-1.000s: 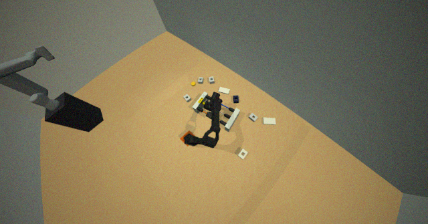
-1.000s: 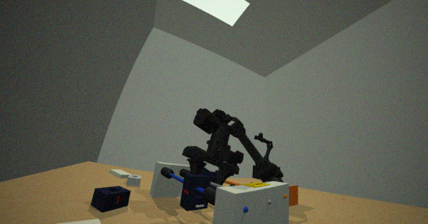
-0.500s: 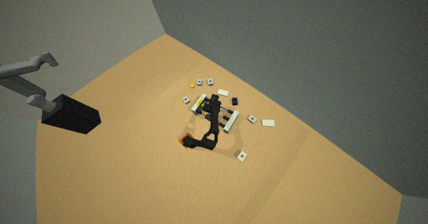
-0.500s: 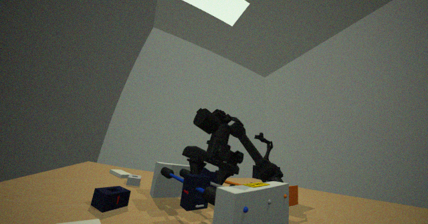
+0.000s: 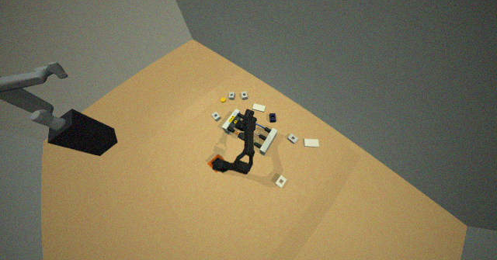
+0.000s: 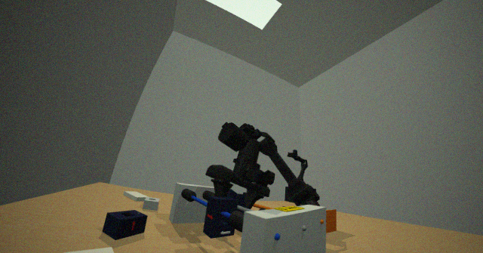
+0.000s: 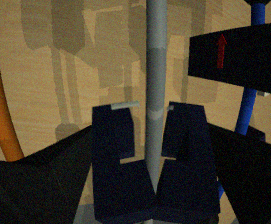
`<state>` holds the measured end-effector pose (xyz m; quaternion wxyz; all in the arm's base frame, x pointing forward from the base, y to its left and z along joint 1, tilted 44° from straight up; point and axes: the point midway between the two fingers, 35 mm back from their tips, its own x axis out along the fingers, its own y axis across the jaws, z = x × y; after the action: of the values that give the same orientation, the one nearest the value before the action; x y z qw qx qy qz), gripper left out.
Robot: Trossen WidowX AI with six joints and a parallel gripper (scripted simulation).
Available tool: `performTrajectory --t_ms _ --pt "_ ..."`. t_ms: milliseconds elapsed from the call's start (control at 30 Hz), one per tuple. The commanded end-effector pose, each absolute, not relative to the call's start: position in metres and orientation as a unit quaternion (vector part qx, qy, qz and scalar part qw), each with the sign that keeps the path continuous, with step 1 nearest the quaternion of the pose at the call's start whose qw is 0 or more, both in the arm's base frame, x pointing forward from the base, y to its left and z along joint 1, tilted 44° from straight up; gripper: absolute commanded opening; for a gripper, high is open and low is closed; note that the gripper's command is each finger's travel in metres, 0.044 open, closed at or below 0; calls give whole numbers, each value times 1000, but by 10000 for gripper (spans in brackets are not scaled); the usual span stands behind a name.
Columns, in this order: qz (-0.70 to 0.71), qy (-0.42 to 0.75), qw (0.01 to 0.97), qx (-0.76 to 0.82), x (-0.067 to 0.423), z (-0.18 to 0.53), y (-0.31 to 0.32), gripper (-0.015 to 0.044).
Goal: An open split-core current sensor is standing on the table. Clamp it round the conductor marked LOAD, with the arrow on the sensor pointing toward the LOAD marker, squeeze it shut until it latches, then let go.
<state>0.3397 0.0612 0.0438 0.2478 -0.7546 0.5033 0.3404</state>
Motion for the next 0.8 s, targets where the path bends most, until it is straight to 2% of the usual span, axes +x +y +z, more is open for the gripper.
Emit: performTrajectory --t_ms 0,367,767 --pt "336 503 247 -757 341 45 61 0" --pt "336 503 247 -757 341 45 61 0" --pt "340 503 248 -755 340 44 61 315"
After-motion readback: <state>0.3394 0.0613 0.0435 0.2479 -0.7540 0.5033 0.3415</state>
